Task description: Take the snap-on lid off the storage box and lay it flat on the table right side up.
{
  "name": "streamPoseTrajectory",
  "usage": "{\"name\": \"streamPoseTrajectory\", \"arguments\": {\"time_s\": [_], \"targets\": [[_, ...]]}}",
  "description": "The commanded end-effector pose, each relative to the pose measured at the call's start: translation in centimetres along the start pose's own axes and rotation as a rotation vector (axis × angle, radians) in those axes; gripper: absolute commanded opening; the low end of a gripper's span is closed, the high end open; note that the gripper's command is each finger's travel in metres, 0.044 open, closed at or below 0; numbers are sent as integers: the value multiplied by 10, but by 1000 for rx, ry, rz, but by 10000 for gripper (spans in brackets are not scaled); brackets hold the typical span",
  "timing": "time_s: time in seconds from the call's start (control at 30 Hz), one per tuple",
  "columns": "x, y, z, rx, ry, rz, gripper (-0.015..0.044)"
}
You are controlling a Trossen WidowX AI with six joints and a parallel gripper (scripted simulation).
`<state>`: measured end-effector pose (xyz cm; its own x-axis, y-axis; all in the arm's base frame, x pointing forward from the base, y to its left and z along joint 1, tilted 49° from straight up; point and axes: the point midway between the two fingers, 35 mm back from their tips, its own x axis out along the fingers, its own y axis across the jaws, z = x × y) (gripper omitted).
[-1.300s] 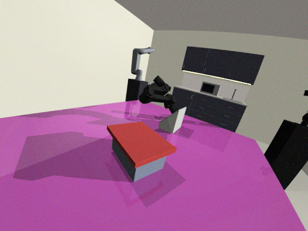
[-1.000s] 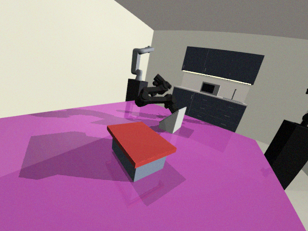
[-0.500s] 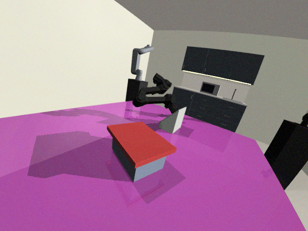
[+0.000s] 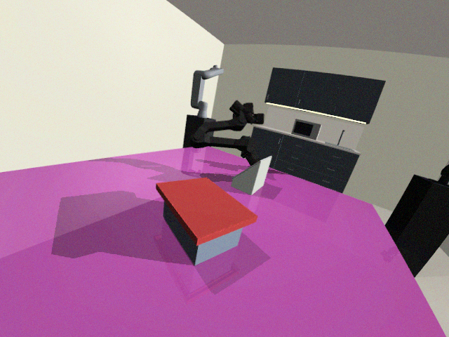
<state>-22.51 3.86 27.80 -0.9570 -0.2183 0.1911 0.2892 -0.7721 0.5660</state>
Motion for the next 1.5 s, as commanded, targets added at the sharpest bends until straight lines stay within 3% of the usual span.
{"name": "streamPoseTrajectory", "arguments": {"time_s": [0.0,0.2,0.43,0.5,0.77,0.87,1.1,1.17,1.47], "targets": [[-7,-51,29,156,-132,-224,235],[-33,-109,57,321,-309,-465,235],[-108,-190,87,569,-655,-834,235],[-117,-197,89,591,-692,-868,235],[-242,-252,88,815,-1165,-1247,235],[-267,-257,84,847,-1257,-1315,235],[-380,-256,48,944,-1711,-1620,235],[-391,-254,44,948,-1756,-1650,235],[-500,-207,-24,911,-2286,-2016,235]]}}
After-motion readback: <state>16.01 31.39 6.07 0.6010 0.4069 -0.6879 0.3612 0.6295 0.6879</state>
